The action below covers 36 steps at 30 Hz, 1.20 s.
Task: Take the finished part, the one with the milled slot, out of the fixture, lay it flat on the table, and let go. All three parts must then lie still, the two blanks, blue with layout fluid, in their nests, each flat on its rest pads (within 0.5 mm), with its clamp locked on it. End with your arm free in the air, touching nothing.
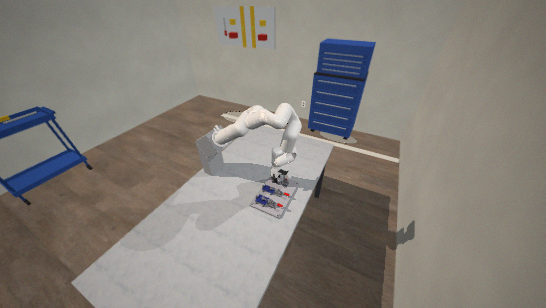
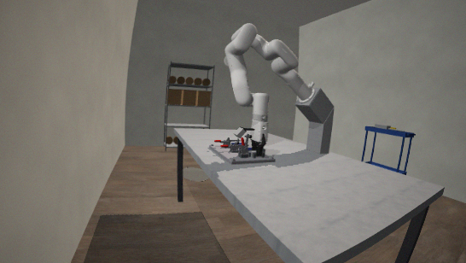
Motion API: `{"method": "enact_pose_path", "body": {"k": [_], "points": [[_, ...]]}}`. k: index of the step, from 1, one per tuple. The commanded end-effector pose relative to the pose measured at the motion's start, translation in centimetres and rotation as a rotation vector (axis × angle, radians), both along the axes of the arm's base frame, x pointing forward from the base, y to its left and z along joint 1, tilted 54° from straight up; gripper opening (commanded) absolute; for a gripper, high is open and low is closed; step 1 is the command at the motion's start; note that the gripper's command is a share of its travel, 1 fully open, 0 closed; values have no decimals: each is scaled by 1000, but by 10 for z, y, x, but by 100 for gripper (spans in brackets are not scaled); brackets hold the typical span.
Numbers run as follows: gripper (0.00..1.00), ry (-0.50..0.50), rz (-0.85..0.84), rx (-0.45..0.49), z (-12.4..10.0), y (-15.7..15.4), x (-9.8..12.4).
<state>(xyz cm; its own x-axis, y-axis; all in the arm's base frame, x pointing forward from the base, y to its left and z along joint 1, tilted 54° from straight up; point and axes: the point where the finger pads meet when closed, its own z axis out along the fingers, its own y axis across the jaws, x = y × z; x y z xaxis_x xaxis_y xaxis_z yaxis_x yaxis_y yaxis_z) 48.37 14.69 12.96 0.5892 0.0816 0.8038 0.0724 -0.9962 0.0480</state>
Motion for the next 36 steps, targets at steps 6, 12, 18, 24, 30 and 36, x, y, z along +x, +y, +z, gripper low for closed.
{"method": "enact_pose_path", "body": {"k": [6,12,18,24,30,36], "points": [[0,-1,1,1,1,0,0],[0,-1,1,1,1,0,-1],[0,-1,1,1,2,0,-2],[0,-1,1,1,4,0,-5],[0,-1,1,1,8,0,-9],[0,-1,1,1,10,0,-13]]}}
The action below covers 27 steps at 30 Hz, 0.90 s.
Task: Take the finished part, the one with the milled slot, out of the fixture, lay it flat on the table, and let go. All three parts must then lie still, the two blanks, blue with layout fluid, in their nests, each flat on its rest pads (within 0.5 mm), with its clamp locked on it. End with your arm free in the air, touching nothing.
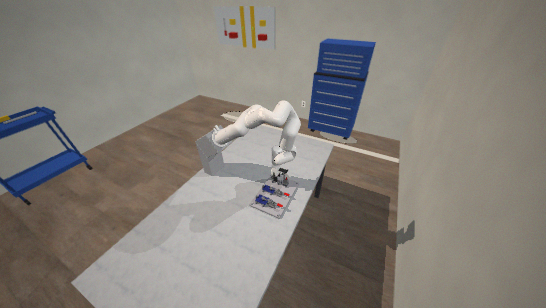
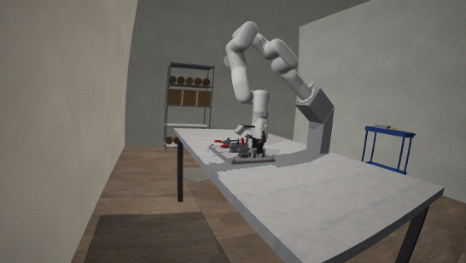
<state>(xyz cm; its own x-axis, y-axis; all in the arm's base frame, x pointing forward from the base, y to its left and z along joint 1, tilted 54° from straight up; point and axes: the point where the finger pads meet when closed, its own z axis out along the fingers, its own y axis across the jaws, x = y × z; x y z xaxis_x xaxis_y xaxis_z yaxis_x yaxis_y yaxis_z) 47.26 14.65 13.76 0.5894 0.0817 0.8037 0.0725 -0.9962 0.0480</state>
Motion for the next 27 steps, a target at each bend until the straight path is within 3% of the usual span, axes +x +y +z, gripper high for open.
{"method": "enact_pose_path", "body": {"k": [1,27], "points": [[0,-1,1,1,3,0,-3],[0,-1,1,1,14,0,-18]]}}
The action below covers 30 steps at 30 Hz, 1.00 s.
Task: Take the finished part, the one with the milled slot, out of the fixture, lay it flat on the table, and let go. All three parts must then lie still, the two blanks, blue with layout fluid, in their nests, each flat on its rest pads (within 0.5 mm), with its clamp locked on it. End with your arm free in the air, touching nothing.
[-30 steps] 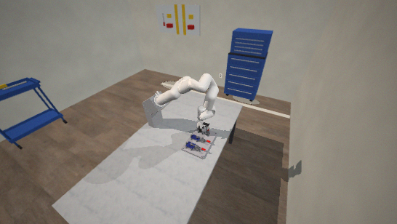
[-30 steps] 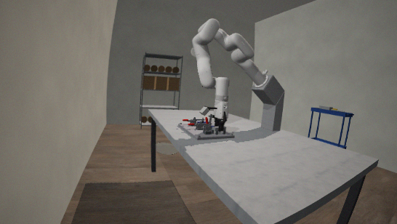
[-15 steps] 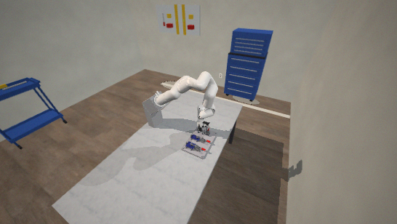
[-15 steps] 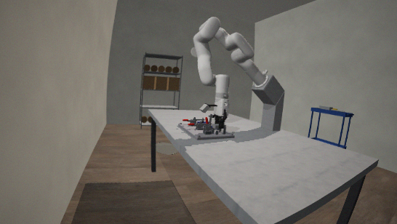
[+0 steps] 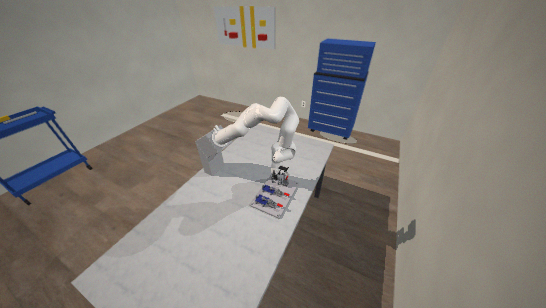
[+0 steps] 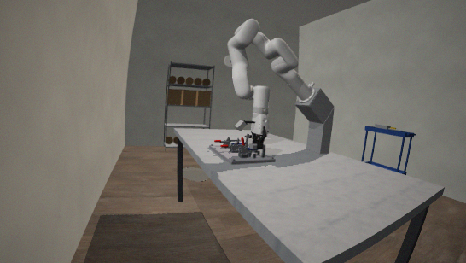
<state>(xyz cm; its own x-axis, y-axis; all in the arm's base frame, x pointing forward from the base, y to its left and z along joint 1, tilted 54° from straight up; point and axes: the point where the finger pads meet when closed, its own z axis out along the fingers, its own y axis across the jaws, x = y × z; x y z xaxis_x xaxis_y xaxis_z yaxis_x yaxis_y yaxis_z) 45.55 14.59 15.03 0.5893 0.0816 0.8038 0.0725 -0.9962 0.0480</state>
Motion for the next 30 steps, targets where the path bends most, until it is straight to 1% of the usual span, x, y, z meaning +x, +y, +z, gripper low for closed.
{"method": "enact_pose_path", "body": {"k": [1,12,20,30], "points": [[0,-1,1,1,1,0,-1],[0,-1,1,1,1,0,-1],[0,-1,1,1,4,0,-6],[0,-1,1,1,11,-1,-25]]}}
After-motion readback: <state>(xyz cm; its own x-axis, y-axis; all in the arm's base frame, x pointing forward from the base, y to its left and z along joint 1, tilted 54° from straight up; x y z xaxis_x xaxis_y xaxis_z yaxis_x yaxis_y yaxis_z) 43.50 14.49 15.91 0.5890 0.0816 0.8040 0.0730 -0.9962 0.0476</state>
